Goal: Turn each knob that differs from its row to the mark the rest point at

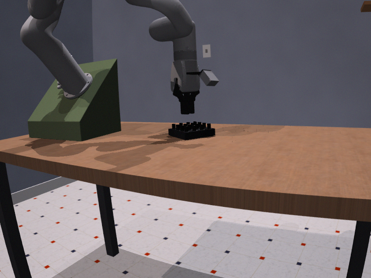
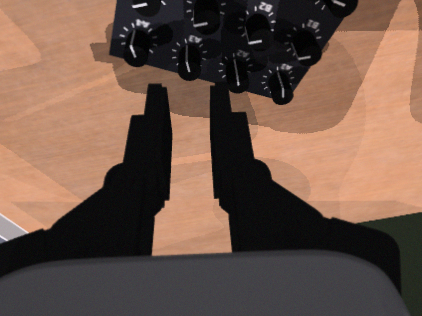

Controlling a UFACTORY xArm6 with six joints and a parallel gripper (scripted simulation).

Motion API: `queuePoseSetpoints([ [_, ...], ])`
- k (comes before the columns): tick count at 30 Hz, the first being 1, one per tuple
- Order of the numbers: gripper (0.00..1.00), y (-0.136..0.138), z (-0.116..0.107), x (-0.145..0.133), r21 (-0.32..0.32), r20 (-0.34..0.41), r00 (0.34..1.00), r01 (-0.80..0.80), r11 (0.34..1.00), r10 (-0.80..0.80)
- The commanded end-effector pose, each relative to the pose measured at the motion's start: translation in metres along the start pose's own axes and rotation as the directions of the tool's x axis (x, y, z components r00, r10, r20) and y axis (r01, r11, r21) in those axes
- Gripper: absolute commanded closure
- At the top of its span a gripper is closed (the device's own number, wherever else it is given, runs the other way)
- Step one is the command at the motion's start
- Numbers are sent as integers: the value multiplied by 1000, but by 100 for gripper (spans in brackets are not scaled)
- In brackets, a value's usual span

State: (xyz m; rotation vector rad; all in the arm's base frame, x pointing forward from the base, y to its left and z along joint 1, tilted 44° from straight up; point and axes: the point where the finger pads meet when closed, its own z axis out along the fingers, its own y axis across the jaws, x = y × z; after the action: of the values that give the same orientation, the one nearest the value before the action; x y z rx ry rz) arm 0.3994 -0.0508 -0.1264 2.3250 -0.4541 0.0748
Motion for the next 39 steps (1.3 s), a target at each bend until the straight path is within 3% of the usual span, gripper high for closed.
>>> queuePoseSetpoints([
  [1,81,2,-3,5,3,-3,1000,-24,1000,24],
  [10,81,43,-21,42,3,-2,956,-294,956,294],
  [39,81,43,-21,43,3,-2,955,-295,955,295],
])
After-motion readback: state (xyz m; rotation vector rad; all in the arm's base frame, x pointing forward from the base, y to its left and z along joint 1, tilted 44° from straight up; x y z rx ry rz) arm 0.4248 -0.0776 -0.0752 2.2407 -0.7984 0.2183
